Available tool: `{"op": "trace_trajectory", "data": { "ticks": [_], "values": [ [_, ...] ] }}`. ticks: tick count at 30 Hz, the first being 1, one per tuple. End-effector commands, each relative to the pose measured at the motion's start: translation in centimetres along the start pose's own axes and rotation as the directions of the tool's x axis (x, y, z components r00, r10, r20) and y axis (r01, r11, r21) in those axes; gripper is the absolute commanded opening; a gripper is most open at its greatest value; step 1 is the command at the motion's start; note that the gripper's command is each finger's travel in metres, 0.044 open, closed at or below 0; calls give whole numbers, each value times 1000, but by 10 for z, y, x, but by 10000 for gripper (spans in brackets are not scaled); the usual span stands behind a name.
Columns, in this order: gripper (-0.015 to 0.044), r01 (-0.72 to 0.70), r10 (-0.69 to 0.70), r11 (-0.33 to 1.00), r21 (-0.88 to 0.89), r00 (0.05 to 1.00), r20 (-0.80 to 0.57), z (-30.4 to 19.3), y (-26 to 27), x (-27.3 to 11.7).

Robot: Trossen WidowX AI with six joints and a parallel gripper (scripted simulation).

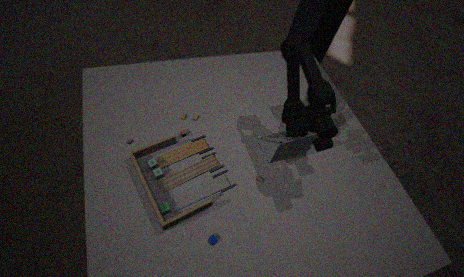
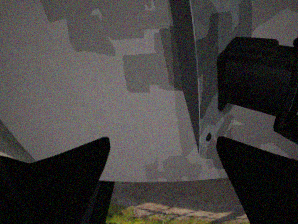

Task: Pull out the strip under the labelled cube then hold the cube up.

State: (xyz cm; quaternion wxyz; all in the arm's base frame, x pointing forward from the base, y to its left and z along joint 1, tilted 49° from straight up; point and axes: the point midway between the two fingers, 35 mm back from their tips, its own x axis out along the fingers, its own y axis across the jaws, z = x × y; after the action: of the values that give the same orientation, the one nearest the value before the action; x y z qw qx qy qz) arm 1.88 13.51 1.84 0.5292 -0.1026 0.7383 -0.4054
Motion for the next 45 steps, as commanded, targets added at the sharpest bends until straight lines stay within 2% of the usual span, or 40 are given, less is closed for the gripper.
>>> {"op": "trace_trajectory", "data": {
  "ticks": [1,4,8,11,14,20,28,31,45],
  "values": [
    [400,-11,11,1000,-11,1000,5,2,2,0],
    [400,-152,167,975,-162,982,83,28,26,-3],
    [400,-293,401,878,-379,883,245,78,62,-19],
    [400,-310,520,816,-488,763,385,118,77,-39],
    [400,-270,571,798,-539,623,534,161,80,-62],
    [400,-139,506,856,-498,425,750,219,59,-94],
    [400,44,209,973,-228,255,944,277,-6,-121],
    [400,86,107,988,-130,238,965,288,-29,-124],
    [400,88,101,988,-125,237,966,288,-30,-124]
  ]
}}
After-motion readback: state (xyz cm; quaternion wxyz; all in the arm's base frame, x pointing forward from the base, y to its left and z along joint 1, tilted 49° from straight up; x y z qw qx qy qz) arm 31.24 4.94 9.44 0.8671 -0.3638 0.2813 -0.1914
